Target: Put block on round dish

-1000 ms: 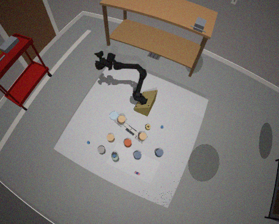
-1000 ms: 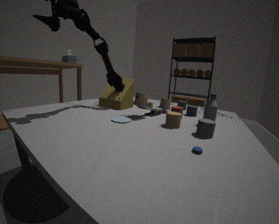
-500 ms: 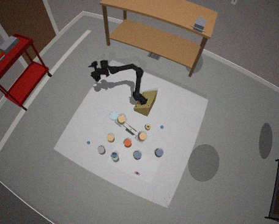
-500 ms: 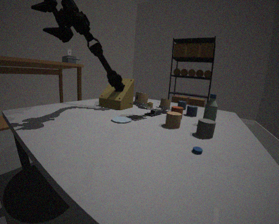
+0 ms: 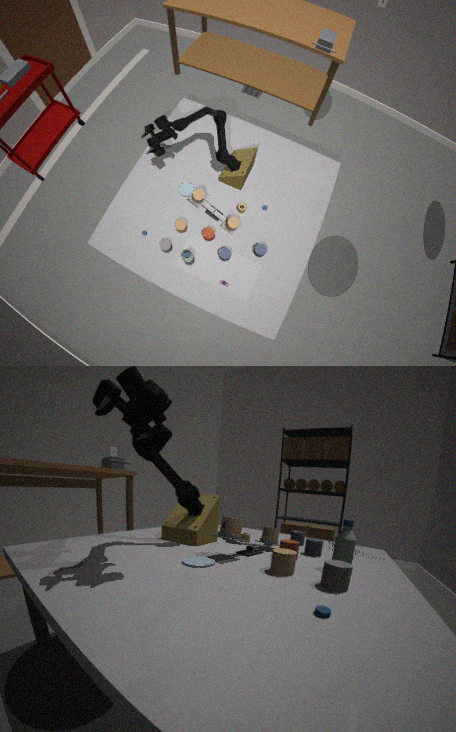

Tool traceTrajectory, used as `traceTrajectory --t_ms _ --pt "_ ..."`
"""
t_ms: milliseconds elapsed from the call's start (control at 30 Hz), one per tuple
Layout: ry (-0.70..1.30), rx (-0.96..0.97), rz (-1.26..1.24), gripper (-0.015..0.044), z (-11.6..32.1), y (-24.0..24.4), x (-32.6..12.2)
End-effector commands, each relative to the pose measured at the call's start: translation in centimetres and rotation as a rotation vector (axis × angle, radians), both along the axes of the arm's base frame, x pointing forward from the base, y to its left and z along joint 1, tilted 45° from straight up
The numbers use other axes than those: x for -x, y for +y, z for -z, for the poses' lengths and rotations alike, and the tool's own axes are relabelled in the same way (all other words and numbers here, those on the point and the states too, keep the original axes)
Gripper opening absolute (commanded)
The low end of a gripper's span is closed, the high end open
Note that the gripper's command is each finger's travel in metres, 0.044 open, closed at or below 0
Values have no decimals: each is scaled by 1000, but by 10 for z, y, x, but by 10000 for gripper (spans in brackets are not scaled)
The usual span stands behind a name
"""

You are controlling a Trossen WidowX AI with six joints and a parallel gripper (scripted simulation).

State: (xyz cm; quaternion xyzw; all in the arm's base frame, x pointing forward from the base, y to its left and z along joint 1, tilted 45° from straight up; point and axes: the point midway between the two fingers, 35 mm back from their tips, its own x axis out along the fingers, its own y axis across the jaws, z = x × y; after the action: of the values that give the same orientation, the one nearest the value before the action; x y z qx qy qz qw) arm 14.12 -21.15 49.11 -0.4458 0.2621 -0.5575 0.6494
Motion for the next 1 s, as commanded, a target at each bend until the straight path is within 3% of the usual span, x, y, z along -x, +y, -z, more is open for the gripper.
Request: traceTrajectory --t_ms 0,333,567,767,967 --pt "5 -104 -87 440 34 2 -37" --pt "-26 -376 -247 440 119 33 -113" --pt "-13 -585 -313 440 194 82 -155" --pt "26 -740 -322 440 264 140 -168" --pt "75 -824 -295 440 327 198 -155"
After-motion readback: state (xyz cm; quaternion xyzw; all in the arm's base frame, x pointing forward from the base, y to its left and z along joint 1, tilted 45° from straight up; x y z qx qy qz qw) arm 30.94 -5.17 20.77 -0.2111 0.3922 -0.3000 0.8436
